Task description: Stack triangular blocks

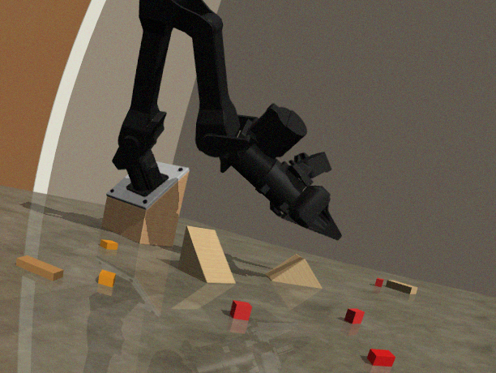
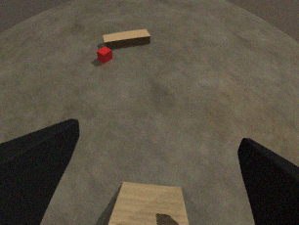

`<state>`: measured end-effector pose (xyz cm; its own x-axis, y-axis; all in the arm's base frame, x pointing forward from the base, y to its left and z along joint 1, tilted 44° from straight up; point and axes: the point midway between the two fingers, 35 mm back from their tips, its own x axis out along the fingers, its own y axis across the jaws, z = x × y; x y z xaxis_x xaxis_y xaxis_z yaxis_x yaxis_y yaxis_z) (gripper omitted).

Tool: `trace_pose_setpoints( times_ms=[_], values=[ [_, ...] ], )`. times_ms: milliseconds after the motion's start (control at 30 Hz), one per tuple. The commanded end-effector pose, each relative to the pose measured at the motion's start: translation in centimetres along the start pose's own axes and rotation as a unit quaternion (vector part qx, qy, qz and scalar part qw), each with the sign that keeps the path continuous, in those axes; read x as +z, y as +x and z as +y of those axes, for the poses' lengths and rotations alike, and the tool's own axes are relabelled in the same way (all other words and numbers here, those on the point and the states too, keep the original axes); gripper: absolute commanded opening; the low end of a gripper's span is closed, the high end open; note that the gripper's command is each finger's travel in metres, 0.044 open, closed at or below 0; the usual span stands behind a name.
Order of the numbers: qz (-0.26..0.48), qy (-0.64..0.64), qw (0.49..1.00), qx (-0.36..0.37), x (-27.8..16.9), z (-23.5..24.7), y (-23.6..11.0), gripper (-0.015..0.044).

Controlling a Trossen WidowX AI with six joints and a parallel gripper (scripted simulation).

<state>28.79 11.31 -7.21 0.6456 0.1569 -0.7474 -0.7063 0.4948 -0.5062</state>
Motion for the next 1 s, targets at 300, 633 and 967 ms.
trace_pose_setpoints(
  times_ms=[300, 633, 967],
  values=[
    [0.022, 0.006, 1.000, 0.010, 3.7, 0.4, -1.3, 0.0440],
    [0.244, 0.035, 0.967, 0.066, 3.0, 1.8, 3.4, 0.0440],
    [0.452, 0.018, 0.890, 0.059, 2.7, 1.9, 3.8, 0.0440]
  ],
)
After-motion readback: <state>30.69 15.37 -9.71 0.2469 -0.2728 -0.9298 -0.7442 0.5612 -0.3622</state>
